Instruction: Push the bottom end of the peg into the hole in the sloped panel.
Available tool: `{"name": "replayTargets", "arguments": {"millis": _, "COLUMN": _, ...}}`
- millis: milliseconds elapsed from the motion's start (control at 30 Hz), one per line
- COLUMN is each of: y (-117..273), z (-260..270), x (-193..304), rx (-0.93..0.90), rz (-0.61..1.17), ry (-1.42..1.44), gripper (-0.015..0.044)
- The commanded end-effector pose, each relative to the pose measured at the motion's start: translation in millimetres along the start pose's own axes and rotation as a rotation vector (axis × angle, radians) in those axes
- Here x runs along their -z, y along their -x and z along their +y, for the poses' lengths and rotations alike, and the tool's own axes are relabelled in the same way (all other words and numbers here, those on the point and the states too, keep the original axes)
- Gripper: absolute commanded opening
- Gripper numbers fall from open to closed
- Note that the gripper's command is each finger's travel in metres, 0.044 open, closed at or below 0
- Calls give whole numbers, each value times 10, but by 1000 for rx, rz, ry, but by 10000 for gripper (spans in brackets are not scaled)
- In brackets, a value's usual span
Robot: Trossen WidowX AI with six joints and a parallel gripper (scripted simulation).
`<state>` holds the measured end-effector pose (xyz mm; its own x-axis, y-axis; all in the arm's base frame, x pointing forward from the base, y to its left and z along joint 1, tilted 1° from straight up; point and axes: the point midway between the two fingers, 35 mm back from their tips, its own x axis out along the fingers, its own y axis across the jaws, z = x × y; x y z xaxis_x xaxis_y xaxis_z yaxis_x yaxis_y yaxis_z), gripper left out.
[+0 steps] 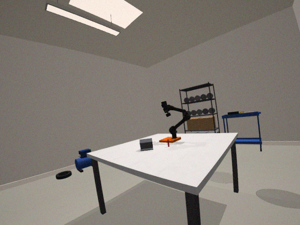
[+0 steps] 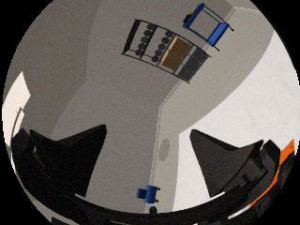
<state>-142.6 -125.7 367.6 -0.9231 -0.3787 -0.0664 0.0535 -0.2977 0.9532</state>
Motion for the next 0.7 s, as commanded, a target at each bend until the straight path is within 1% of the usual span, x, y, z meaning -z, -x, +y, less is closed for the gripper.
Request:
{"name": "replayTargets", "arguments": {"millis": 0, "y": 12, "z": 45, "x": 160, "rx": -9, "rz": 73, "ry": 97, "gripper": 440}}
{"name": "replayTargets", "arguments": {"millis": 333, "y": 104, "z": 81, "x": 636, "rx": -53, "rz": 267, "ry": 383, "gripper": 440}}
{"name": "replayTargets", "arguments": {"millis": 667, "y": 292, "z": 79, "x": 1092, "rx": -137, "rz": 452, "ry": 666, "gripper": 440}}
